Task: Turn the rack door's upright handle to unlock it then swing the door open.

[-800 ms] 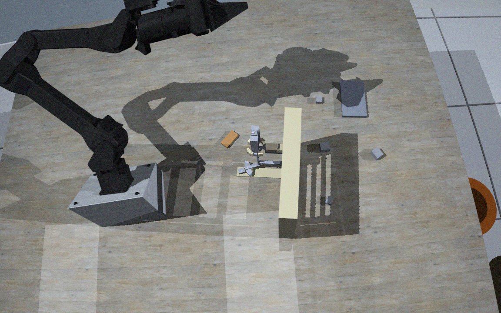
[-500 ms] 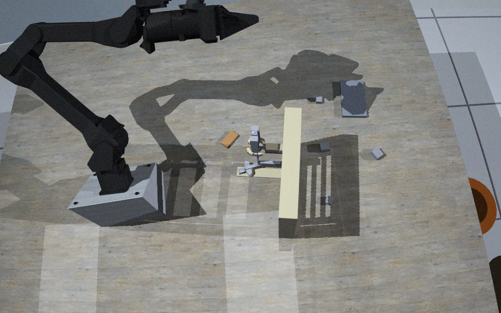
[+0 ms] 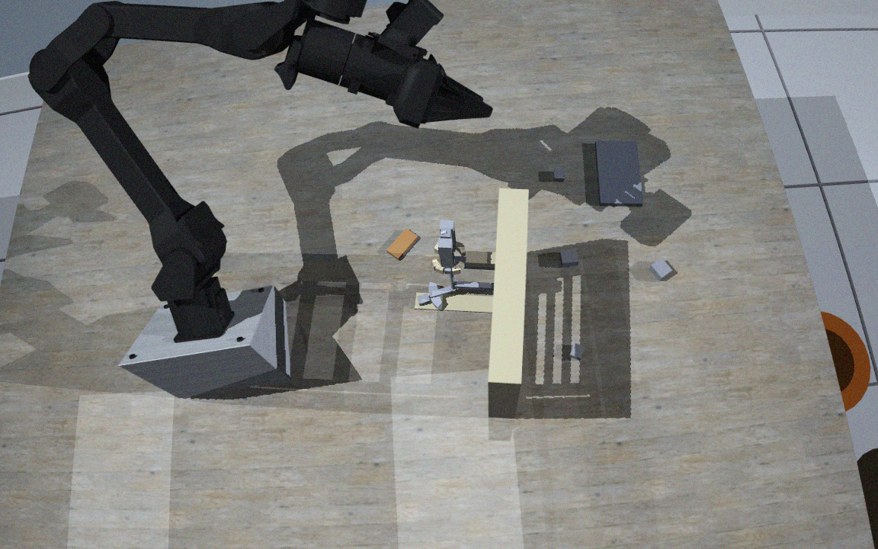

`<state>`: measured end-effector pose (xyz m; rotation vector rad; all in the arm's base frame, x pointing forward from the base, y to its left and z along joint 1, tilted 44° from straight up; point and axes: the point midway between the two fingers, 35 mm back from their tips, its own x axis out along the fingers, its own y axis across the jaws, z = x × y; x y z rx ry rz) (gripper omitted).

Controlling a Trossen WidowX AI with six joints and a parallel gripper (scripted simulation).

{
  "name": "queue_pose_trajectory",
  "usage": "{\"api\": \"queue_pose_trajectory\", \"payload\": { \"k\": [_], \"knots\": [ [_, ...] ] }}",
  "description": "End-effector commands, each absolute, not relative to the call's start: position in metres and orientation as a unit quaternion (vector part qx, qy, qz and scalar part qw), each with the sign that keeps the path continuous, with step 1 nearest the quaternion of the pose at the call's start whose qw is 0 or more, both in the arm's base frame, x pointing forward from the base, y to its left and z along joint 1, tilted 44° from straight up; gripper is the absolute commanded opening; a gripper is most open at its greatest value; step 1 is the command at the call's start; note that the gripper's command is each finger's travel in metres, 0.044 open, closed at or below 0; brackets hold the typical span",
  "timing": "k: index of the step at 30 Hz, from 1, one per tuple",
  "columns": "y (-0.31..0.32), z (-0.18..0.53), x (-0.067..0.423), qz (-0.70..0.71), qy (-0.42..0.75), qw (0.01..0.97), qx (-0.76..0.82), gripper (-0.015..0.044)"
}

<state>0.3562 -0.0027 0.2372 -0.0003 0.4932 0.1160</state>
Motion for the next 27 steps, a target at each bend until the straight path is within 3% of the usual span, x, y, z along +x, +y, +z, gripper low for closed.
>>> {"api": "queue_pose_trajectory", "payload": {
  "k": [1, 27],
  "knots": [
    [-0.006, 0.223, 0.36, 0.07, 0.296, 0.953, 0.009, 0.0288],
    [-0.019, 0.139, 0.343, 0.154, 0.576, 0.791, 0.139, 0.0288]
  ]
}}
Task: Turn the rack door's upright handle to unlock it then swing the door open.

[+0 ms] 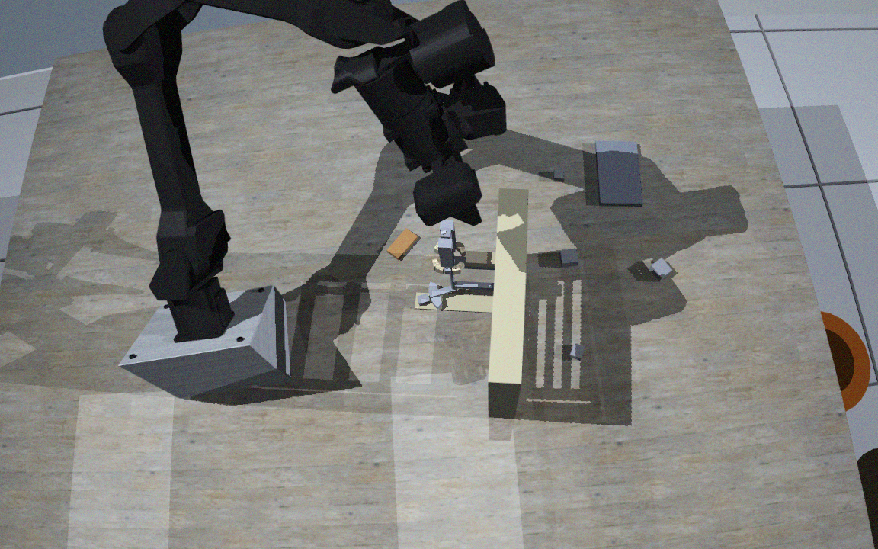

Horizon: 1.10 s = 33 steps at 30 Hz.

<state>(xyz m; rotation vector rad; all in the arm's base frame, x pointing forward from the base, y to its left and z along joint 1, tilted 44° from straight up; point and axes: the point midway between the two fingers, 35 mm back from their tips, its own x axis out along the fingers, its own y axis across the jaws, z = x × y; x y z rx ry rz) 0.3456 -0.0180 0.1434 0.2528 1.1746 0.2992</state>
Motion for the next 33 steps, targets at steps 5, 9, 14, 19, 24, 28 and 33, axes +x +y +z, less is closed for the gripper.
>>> {"api": "queue_pose_trajectory", "payload": {
  "k": [5, 9, 14, 19, 24, 28, 33],
  "knots": [
    [-0.021, 0.13, 0.337, 0.17, 0.614, 0.75, 0.178, 0.0288],
    [-0.021, 0.125, 0.333, 0.182, 0.641, 0.716, 0.211, 0.0288],
    [-0.023, 0.122, 0.328, 0.195, 0.668, 0.671, 0.255, 0.0288],
    [-0.025, 0.12, 0.324, 0.206, 0.689, 0.626, 0.301, 0.0288],
    [-0.025, 0.12, 0.324, 0.208, 0.691, 0.62, 0.307, 0.0288],
    [-0.022, 0.117, 0.324, 0.208, 0.691, 0.62, 0.307, 0.0288],
    [-0.017, 0.111, 0.325, 0.207, 0.691, 0.62, 0.307, 0.0288]
  ]
}}
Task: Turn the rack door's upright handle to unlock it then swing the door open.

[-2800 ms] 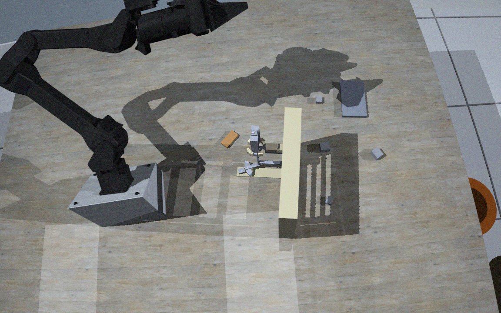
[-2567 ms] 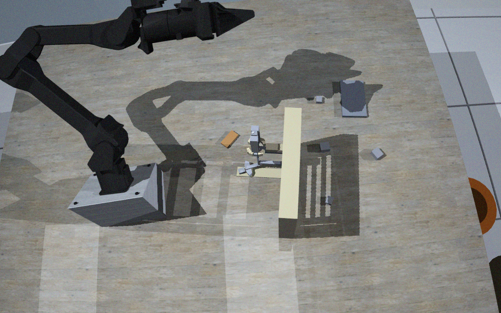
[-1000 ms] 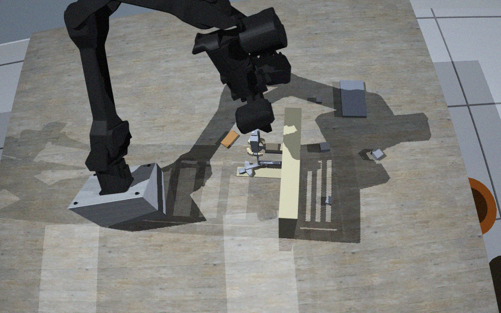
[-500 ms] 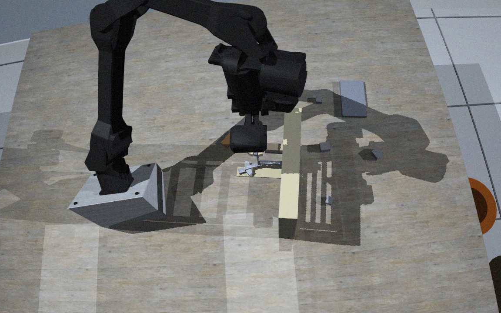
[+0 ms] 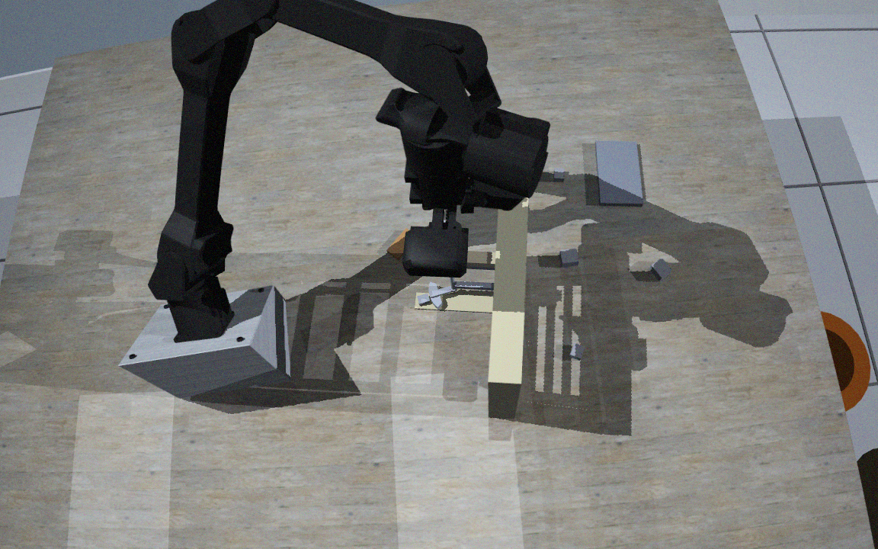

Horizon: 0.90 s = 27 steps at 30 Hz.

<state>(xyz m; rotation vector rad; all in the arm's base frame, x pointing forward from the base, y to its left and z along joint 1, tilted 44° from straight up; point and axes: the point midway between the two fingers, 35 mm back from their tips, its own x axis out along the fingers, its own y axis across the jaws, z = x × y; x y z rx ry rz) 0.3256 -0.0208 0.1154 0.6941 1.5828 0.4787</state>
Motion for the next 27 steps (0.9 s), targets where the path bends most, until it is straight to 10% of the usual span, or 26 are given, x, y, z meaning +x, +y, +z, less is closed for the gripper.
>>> {"api": "queue_pose_trajectory", "payload": {
  "k": [1, 27],
  "knots": [
    [-0.016, 0.11, 0.325, 0.207, 0.691, 0.62, 0.307, 0.0288],
    [0.014, 0.079, 0.323, 0.208, 0.691, 0.621, 0.307, 0.0288]
  ]
}}
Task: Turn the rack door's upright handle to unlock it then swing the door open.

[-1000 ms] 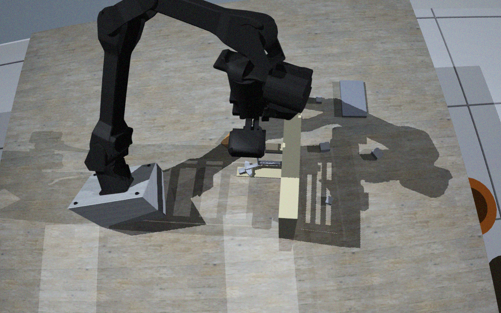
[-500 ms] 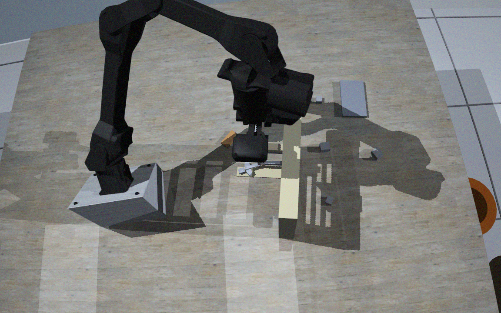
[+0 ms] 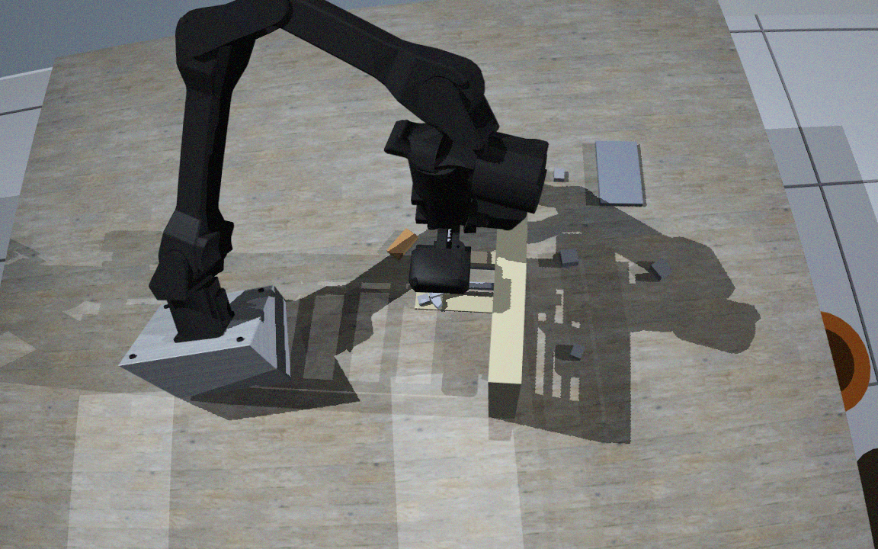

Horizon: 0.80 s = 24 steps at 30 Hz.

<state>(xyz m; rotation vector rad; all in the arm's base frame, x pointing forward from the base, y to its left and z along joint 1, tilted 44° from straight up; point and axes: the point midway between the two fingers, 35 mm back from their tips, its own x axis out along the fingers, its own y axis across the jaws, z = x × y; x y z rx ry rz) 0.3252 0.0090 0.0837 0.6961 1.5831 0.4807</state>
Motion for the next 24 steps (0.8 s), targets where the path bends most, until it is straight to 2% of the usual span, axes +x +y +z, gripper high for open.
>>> {"api": "queue_pose_trajectory", "payload": {
  "k": [1, 10, 18, 24],
  "knots": [
    [0.0148, 0.0778, 0.323, 0.208, 0.691, 0.621, 0.307, 0.0288],
    [0.0233, 0.0694, 0.3212, 0.209, 0.691, 0.62, 0.308, 0.0288],
    [0.0233, 0.0694, 0.3212, 0.209, 0.691, 0.62, 0.308, 0.0078],
    [0.0233, 0.0694, 0.3212, 0.209, 0.691, 0.62, 0.308, 0.0038]
  ]
}}
